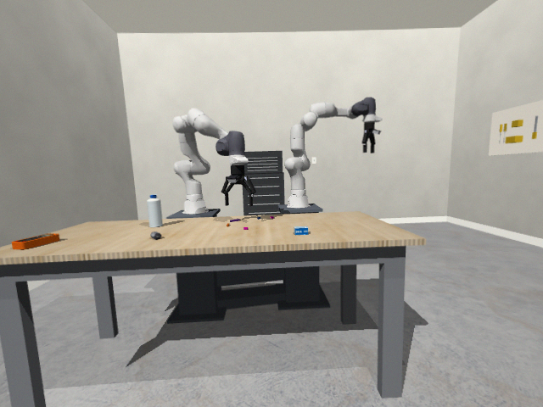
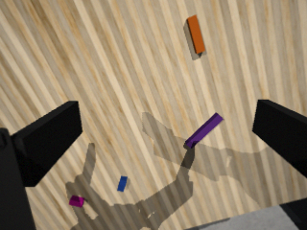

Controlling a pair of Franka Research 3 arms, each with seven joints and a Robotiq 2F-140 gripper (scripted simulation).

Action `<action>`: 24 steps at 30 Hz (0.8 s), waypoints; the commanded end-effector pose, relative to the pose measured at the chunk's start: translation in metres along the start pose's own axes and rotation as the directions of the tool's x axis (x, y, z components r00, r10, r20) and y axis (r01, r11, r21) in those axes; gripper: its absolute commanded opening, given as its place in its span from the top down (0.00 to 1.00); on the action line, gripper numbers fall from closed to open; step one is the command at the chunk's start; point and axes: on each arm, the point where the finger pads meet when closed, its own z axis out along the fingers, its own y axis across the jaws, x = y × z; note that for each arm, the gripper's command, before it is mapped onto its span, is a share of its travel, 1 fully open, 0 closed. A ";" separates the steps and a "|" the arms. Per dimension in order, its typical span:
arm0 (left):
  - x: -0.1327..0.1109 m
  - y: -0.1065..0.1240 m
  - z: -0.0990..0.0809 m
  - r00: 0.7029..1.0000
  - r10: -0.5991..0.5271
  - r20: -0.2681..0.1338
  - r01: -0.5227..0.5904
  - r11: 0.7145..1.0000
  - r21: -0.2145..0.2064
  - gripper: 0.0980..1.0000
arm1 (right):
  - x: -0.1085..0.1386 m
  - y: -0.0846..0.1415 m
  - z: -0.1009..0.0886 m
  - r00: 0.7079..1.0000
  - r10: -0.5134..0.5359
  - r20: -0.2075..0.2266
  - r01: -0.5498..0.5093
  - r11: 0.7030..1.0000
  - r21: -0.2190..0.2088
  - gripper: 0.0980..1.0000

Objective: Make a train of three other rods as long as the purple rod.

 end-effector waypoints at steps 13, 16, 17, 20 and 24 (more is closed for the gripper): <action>-0.001 0.001 0.000 1.000 0.004 0.003 -0.004 1.000 0.000 0.00 | 0.055 0.033 0.008 0.953 -0.301 0.004 0.301 0.953 0.012 0.00; -0.001 0.001 0.000 1.000 0.004 0.003 -0.004 1.000 0.000 0.00 | 0.064 0.041 0.009 0.943 -0.332 0.003 0.332 0.943 0.011 0.00; -0.001 0.001 0.000 1.000 0.004 0.003 -0.004 1.000 0.000 0.00 | 0.065 0.041 0.010 0.943 -0.333 0.003 0.333 0.943 0.011 0.00; -0.001 0.001 0.000 1.000 0.004 0.003 -0.004 1.000 0.000 0.00 | 0.065 0.041 0.010 0.943 -0.333 0.003 0.333 0.943 0.011 0.85; -0.001 0.001 0.000 1.000 0.004 0.003 -0.004 1.000 0.000 0.00 | 0.065 0.041 0.010 0.943 -0.333 0.003 0.333 0.943 0.011 0.85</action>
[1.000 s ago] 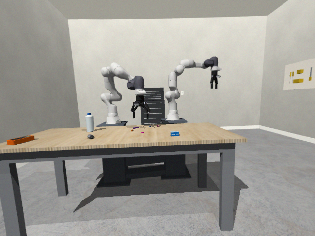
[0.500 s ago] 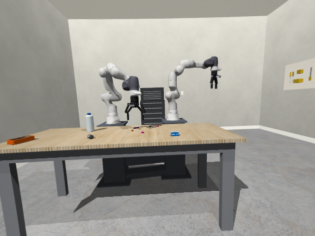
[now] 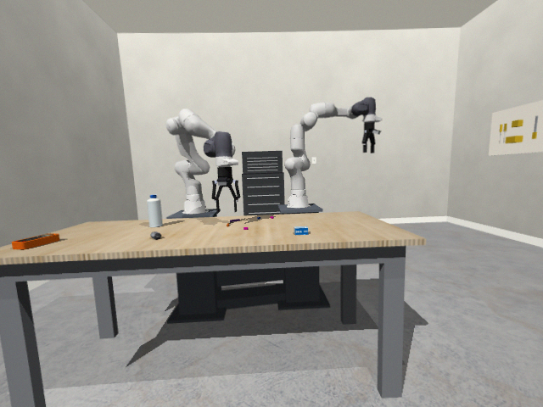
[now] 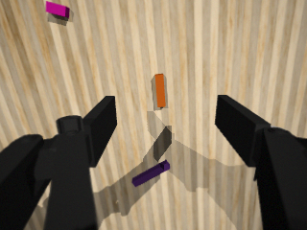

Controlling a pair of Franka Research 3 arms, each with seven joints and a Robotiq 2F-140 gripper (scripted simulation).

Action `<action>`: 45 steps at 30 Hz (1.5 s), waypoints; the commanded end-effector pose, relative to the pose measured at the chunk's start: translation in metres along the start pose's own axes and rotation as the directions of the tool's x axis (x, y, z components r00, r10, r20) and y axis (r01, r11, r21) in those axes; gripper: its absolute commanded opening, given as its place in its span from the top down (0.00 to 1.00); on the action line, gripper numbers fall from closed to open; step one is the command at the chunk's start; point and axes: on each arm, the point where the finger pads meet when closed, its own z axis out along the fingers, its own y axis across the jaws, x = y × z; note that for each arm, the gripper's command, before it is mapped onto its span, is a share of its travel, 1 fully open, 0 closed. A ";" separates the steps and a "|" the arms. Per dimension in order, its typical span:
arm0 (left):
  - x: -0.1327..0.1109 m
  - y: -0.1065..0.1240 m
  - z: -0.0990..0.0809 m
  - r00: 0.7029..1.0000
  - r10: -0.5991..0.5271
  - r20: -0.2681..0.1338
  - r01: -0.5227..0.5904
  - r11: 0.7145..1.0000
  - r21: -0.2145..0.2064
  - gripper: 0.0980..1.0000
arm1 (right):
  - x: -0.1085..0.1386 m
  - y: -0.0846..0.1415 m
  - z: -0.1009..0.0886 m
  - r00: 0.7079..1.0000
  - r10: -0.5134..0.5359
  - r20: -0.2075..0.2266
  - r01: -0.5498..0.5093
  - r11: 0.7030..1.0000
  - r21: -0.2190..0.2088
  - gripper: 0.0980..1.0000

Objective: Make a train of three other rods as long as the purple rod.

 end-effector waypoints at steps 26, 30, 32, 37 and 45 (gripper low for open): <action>-0.001 0.001 0.000 1.000 0.004 0.003 -0.004 1.000 0.000 0.00 | 0.000 -0.002 0.000 0.997 -0.075 0.000 0.075 0.997 0.005 0.85; -0.001 0.001 0.000 1.000 0.004 0.003 -0.004 1.000 0.000 0.00 | 0.000 -0.002 0.000 0.997 -0.075 0.000 0.075 0.997 0.005 0.85; -0.001 0.001 0.000 1.000 0.004 0.003 -0.004 1.000 0.000 0.00 | 0.000 -0.002 0.000 0.997 -0.075 0.000 0.075 0.997 0.005 0.85; -0.001 0.001 0.000 1.000 0.004 0.003 -0.004 1.000 0.000 0.00 | 0.000 -0.002 0.001 0.997 -0.075 0.001 0.075 0.997 0.006 0.85; -0.001 0.001 0.000 1.000 0.004 0.003 -0.004 1.000 0.000 0.00 | 0.000 -0.002 0.007 0.997 -0.076 0.001 0.076 0.997 0.006 0.85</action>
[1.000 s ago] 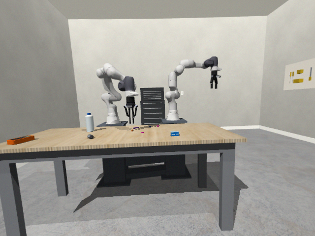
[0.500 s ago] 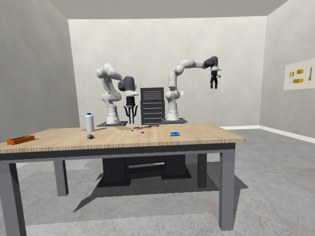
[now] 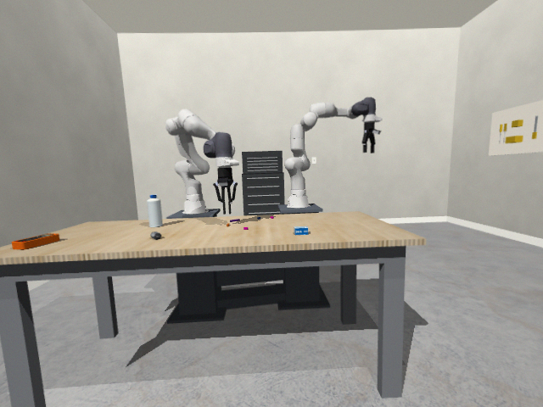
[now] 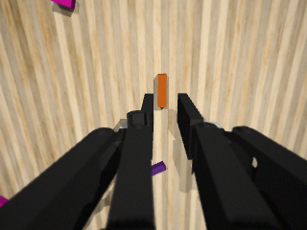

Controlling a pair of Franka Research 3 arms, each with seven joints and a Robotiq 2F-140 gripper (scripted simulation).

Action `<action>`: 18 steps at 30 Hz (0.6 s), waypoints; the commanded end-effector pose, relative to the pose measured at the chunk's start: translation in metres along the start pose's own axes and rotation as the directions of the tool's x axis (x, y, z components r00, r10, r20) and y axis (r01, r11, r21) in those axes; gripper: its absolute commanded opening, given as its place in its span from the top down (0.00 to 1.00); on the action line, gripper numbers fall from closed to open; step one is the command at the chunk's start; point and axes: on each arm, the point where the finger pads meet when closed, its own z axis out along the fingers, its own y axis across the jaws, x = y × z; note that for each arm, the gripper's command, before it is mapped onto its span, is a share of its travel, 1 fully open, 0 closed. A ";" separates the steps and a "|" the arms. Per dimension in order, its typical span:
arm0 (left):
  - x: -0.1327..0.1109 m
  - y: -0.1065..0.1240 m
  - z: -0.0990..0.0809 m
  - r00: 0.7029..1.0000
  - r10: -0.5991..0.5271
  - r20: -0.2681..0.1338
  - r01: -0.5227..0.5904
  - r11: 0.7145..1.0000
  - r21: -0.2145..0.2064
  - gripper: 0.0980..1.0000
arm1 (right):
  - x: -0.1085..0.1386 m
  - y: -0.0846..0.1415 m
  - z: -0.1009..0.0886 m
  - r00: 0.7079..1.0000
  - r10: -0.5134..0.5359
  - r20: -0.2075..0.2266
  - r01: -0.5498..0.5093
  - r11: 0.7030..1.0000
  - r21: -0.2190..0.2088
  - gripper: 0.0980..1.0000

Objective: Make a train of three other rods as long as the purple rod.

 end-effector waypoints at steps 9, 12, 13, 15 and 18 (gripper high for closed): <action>-0.001 0.001 0.000 1.000 0.004 0.003 -0.004 1.000 0.000 0.00 | 0.001 0.000 0.012 1.000 -0.002 -0.001 0.002 1.000 0.001 0.85; -0.001 0.001 0.000 1.000 0.004 0.003 -0.004 1.000 0.000 0.00 | 0.001 0.000 0.017 1.000 -0.002 -0.001 0.002 1.000 0.001 0.85; -0.001 0.001 0.000 1.000 0.004 0.003 -0.004 1.000 0.000 0.00 | 0.001 -0.001 0.019 1.000 -0.002 -0.001 0.002 1.000 0.001 0.85; -0.001 0.001 0.000 1.000 0.004 0.003 -0.004 1.000 0.000 0.00 | 0.001 -0.001 0.022 1.000 -0.002 -0.001 0.002 1.000 0.001 0.85; -0.001 0.001 0.000 1.000 0.004 0.003 -0.004 1.000 0.000 0.00 | 0.001 -0.001 0.027 1.000 -0.002 -0.001 0.002 1.000 0.001 0.85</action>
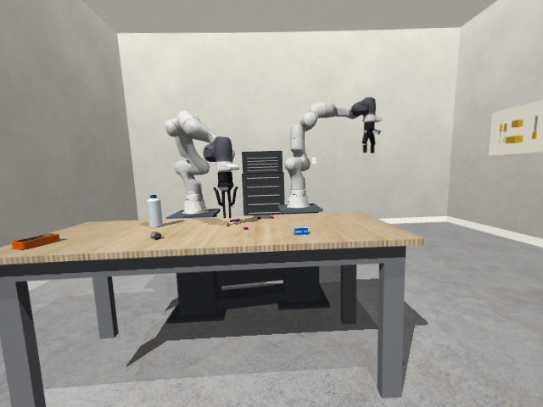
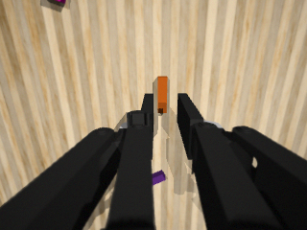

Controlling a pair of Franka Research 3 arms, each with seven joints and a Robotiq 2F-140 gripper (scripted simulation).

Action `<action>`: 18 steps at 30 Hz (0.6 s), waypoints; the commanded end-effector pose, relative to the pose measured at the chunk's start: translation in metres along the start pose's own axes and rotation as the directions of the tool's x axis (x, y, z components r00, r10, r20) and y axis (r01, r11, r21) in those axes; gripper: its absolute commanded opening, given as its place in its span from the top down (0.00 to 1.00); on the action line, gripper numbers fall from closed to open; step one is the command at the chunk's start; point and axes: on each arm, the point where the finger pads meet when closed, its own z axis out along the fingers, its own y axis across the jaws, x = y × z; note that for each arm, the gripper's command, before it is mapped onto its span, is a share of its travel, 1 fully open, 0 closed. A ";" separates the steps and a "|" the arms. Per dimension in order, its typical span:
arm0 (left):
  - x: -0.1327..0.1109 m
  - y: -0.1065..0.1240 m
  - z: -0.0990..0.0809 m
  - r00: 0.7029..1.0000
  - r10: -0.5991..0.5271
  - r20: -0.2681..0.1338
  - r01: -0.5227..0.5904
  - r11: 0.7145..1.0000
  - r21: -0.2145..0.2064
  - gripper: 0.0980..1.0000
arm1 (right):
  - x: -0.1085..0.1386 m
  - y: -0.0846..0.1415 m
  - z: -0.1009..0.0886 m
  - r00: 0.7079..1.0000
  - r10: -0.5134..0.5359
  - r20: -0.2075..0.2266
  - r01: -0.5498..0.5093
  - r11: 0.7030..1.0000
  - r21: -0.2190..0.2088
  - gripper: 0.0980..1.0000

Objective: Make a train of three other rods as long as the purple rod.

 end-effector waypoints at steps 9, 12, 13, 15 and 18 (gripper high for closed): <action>-0.001 0.001 0.000 1.000 0.004 0.003 -0.004 1.000 0.000 0.00 | 0.002 -0.001 0.015 1.000 0.007 -0.005 -0.007 1.000 0.003 0.85; -0.001 0.001 0.000 1.000 0.004 0.003 -0.004 1.000 0.000 0.00 | 0.002 -0.001 0.019 1.000 0.007 -0.005 -0.007 1.000 0.003 0.85; -0.001 0.001 0.000 1.000 0.004 0.003 -0.004 1.000 0.000 0.00 | 0.002 -0.001 0.020 1.000 0.007 -0.005 -0.007 1.000 0.003 0.85; -0.001 0.001 0.000 1.000 0.004 0.003 -0.004 1.000 0.000 0.00 | 0.002 -0.001 0.022 1.000 0.007 -0.005 -0.007 1.000 0.003 0.85; -0.001 0.001 0.000 1.000 0.004 0.003 -0.004 1.000 0.000 0.00 | 0.002 -0.001 0.023 1.000 0.007 -0.005 -0.007 1.000 0.003 0.85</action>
